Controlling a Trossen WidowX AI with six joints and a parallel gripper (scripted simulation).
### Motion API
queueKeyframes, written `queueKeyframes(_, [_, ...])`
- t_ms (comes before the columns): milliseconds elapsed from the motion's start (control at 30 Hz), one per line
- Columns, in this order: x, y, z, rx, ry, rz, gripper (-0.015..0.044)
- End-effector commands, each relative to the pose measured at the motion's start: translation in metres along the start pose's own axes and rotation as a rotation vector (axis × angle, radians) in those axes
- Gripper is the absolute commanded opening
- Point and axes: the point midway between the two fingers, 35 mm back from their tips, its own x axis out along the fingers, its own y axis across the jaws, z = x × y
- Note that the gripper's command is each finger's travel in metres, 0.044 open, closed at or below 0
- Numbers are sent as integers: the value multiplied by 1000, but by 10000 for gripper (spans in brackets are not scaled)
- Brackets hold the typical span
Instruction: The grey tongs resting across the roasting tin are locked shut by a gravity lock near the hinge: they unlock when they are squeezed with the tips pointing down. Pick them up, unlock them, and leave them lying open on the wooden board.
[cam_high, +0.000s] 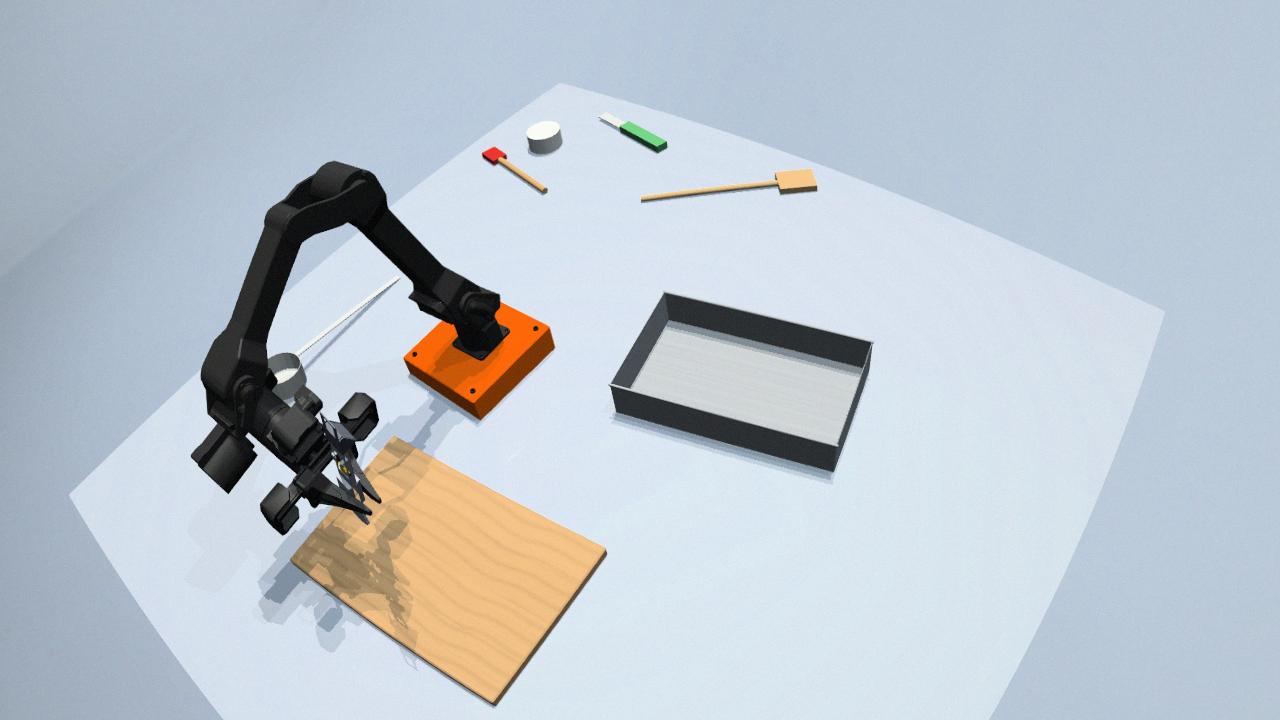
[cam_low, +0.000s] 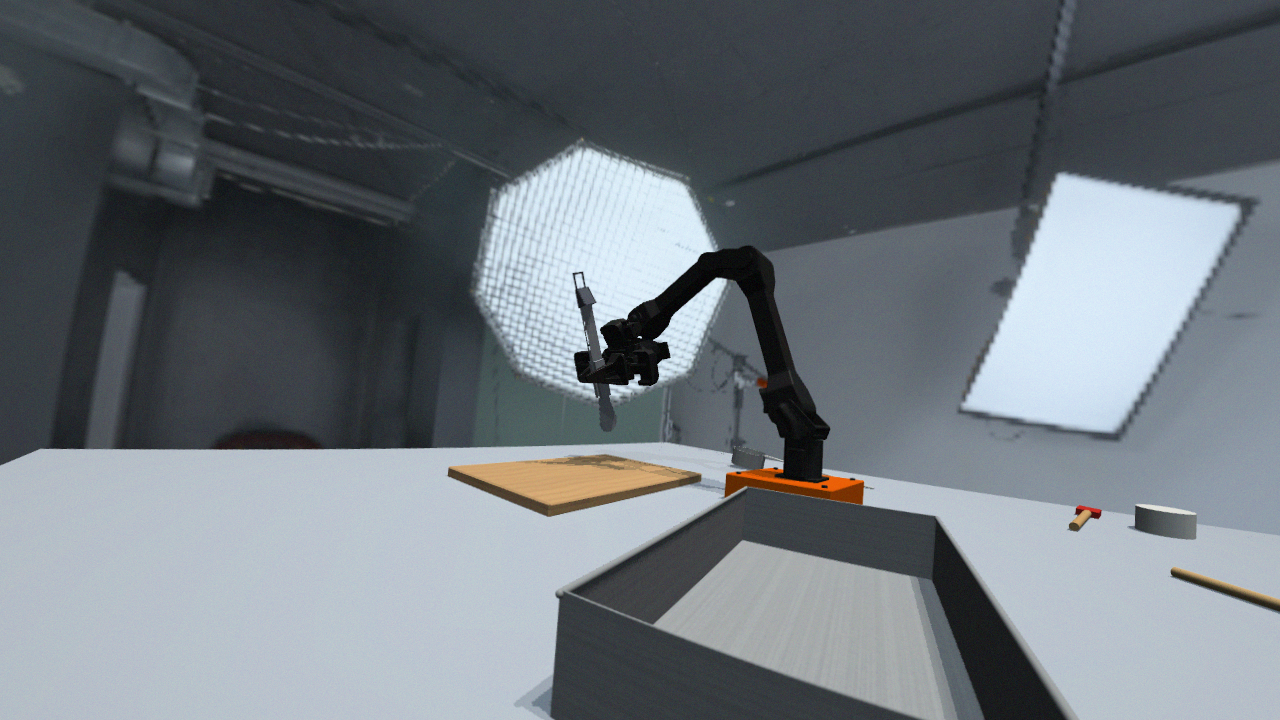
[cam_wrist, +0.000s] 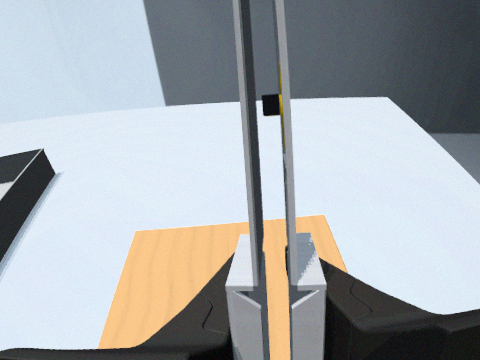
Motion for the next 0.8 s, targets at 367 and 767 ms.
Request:
queueKeyframes(367, [7,2,-2,7,59,29,-150])
queueKeyframes(767, [33,9,-20,59,413,129,-150])
